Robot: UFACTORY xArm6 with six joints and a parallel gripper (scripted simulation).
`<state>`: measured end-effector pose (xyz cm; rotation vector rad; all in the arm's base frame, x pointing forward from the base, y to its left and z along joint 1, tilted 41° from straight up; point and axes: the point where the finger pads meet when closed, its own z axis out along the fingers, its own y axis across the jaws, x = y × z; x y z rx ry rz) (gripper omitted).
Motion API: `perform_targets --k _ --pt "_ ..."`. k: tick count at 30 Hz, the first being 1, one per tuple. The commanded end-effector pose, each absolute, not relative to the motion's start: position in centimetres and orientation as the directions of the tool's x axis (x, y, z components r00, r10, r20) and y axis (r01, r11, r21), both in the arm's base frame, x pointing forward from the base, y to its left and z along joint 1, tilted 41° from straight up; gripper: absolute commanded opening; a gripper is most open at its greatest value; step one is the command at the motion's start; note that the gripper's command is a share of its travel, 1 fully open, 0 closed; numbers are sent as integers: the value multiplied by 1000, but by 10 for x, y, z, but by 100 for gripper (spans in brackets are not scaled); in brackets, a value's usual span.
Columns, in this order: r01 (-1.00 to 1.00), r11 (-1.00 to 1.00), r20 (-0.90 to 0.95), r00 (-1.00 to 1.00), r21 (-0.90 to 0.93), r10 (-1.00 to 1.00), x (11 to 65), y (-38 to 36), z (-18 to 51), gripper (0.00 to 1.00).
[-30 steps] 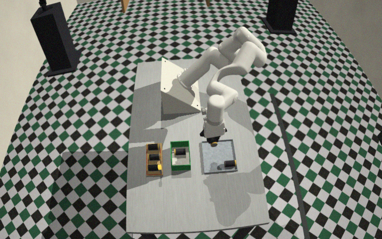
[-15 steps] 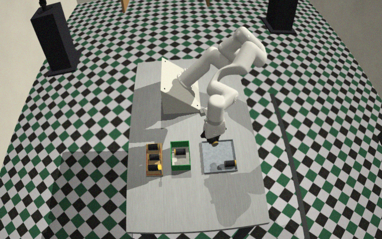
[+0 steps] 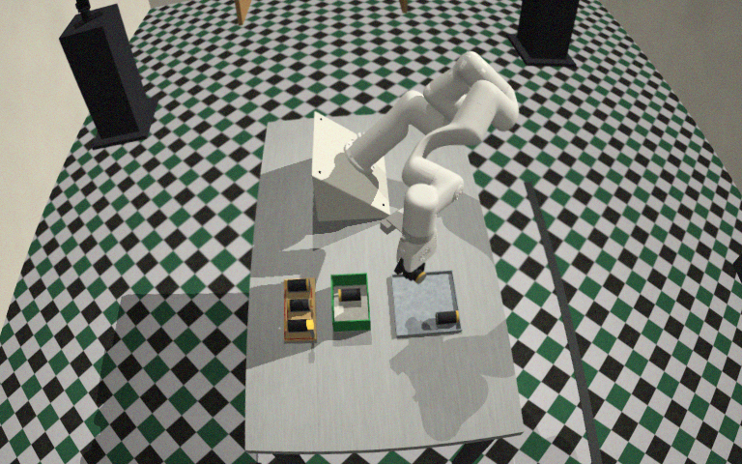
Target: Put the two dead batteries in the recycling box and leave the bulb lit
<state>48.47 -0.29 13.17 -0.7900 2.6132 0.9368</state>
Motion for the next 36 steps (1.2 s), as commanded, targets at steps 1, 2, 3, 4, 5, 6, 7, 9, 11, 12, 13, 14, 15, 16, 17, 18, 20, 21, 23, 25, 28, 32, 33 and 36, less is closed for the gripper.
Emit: perform_targets --k 1,2,3,4,5,6,7,9,11,12,13,14,15,16,17,18,20,21,23,25,28,32,33,36 --pt "-716 557 -503 -695 421 -514 486 -4 133 28" --pt "-716 557 -503 -695 421 -514 486 -4 133 28" --pt "-716 557 -503 -695 421 -514 486 -4 133 28" --pt "-745 535 -520 -664 399 -537 486 -4 133 28" --pt "-772 512 -536 -633 377 -559 486 -4 133 28" --pt "-794 491 -550 -604 357 -577 486 -4 133 28" --pt "-807 479 -557 -587 346 -587 486 -4 133 28" --pt "-834 450 -573 -548 319 -609 486 -4 133 28" --pt "-861 418 -589 -504 289 -632 486 -4 133 28" --pt "-874 402 -596 -482 273 -643 486 -4 133 28" --pt "-886 385 -603 -459 258 -653 486 -4 133 28" --pt "-898 368 -609 -436 242 -662 486 -4 133 28" --pt "-909 351 -615 -412 226 -672 486 -4 133 28" --pt "-919 333 -621 -389 210 -681 486 -4 133 28" --pt "-929 315 -626 -365 194 -689 486 -4 133 28" --pt "-938 298 -631 -341 178 -697 486 -4 133 28" --pt "-938 298 -631 -341 178 -697 486 -4 133 28" --pt "-948 276 -636 -311 158 -706 486 -4 133 28" --pt "-964 235 -644 -256 121 -720 486 -4 133 28" --pt "-976 199 -650 -208 89 -731 486 -4 133 28" --pt "-987 155 -654 -150 50 -742 486 -4 133 28" --pt "-993 116 -655 -99 17 -749 486 -4 133 28" --pt "-994 110 -656 -90 11 -750 486 -4 133 28" --pt "-995 101 -656 -79 4 -751 486 -4 133 28"
